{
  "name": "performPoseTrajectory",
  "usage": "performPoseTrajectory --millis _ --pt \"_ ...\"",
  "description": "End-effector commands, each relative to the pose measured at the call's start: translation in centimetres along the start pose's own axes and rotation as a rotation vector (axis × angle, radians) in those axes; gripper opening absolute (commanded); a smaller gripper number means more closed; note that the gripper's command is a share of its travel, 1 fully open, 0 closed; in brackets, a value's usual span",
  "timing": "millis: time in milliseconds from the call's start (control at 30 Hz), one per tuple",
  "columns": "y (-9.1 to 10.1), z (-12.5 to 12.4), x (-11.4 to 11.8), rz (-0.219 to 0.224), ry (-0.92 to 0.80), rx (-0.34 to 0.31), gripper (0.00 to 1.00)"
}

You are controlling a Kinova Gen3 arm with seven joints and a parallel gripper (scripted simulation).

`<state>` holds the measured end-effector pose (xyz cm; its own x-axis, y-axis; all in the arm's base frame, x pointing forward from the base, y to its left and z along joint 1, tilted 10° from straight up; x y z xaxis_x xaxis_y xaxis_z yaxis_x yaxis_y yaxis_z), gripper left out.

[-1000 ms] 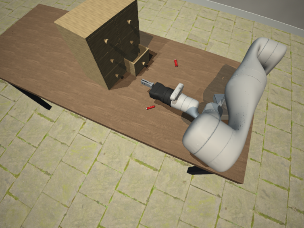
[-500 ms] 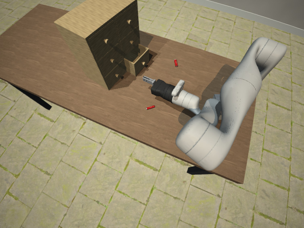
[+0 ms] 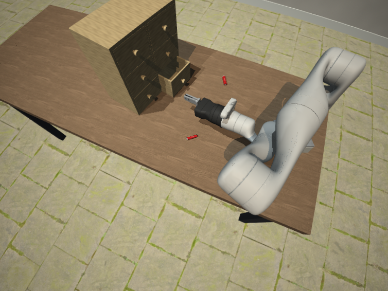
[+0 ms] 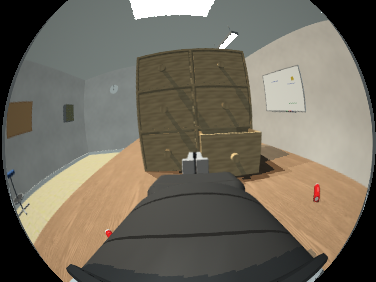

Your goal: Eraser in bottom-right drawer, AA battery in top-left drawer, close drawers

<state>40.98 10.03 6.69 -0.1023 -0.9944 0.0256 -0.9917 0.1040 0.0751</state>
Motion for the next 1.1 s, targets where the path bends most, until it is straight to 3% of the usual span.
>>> performPoseTrajectory --millis 0,1067 --pt "-0.2 0.2 0.9 0.006 0.013 0.0 0.0" --pt "-1.5 0.7 5.3 0.006 0.013 0.0 0.0"
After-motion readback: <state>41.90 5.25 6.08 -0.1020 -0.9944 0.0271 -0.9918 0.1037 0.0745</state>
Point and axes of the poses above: the point where the finger pads meet when closed, its own y axis back along the fingers, its own x axis across the jaws, z = x × y, the point moved 1 cm from there along y, back along the fingers, and after that the axes turned 6 degrees about -y, right-handed, at the moved point
